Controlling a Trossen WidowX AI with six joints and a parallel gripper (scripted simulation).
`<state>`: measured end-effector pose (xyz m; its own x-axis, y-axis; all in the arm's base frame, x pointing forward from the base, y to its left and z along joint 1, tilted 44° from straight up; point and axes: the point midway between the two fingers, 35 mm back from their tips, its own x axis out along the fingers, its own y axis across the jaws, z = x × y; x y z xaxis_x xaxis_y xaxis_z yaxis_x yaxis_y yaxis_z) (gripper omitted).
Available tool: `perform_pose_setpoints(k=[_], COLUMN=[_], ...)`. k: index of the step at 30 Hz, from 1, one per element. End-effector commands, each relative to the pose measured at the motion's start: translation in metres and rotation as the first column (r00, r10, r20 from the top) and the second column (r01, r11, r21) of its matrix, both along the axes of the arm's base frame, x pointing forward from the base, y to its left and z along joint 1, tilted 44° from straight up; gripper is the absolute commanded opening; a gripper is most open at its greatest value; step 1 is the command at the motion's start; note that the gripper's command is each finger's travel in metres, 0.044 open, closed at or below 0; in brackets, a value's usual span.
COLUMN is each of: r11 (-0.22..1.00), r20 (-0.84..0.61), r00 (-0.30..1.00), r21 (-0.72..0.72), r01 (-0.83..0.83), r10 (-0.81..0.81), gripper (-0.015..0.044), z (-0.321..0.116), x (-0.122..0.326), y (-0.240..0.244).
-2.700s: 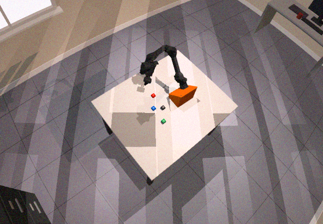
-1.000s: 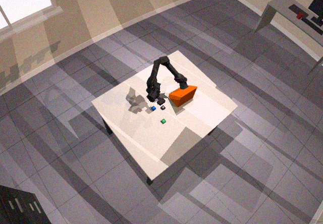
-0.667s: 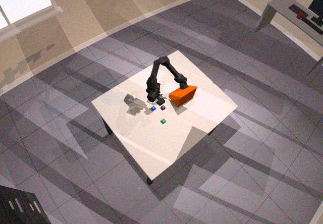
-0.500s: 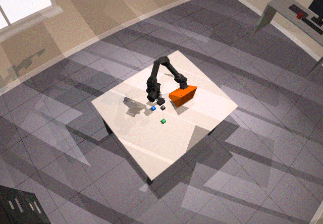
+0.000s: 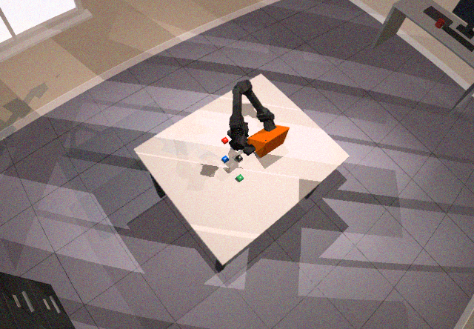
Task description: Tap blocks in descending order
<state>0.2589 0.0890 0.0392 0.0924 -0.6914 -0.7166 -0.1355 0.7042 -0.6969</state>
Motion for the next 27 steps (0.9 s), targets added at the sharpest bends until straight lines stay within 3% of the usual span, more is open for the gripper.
perform_pose_setpoints(k=[1, 14, 27], r11=[1.0, 1.0, 1.0], r20=[0.005, 0.005, 0.01], r00=[1.0, 1.0, 1.0], r21=[0.009, 0.009, 0.015], r01=[0.005, 0.005, 0.005], r10=[-0.005, -0.005, -0.005], gripper=[0.04, 0.04, 0.04], z=[0.001, 0.0, -0.078], x=[-0.002, -0.001, 0.059], y=[0.0, 0.002, 0.094])
